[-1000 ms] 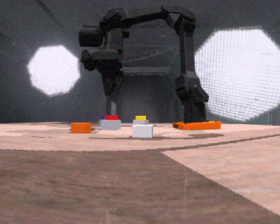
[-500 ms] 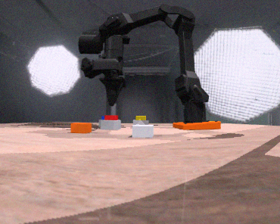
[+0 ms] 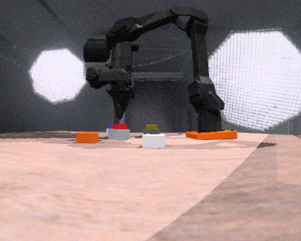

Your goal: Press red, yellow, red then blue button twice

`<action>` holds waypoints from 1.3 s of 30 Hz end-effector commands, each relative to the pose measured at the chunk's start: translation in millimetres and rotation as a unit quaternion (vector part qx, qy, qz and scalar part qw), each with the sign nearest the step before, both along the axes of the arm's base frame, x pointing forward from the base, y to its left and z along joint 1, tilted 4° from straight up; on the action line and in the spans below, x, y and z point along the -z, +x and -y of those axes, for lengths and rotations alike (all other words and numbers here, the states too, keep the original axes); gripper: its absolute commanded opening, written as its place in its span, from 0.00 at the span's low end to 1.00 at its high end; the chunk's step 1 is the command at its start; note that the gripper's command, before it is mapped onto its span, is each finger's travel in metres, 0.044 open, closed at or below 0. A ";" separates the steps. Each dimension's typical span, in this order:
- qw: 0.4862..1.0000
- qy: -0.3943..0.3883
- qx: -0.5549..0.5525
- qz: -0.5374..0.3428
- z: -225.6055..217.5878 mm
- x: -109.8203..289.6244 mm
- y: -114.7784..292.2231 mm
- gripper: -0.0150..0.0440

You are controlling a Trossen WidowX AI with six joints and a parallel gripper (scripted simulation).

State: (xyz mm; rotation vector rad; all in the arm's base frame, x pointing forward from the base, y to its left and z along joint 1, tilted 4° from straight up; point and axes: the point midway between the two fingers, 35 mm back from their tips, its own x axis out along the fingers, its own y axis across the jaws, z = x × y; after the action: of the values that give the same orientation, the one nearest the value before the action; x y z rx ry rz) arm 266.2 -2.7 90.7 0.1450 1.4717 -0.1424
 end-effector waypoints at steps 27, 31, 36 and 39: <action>1.000 0.002 0.001 -0.002 -0.5 20.6 -0.4 0.29; 1.000 0.002 0.001 -0.002 -0.5 20.6 -0.4 0.29; 1.000 0.002 0.001 -0.002 -0.6 -9.5 -2.7 0.29; 1.000 0.002 0.001 -0.002 -0.6 -12.0 -3.2 0.29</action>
State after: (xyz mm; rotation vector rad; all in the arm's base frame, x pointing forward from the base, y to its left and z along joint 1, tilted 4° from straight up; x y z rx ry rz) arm 261.6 -2.7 90.1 0.1443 1.4885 -0.1440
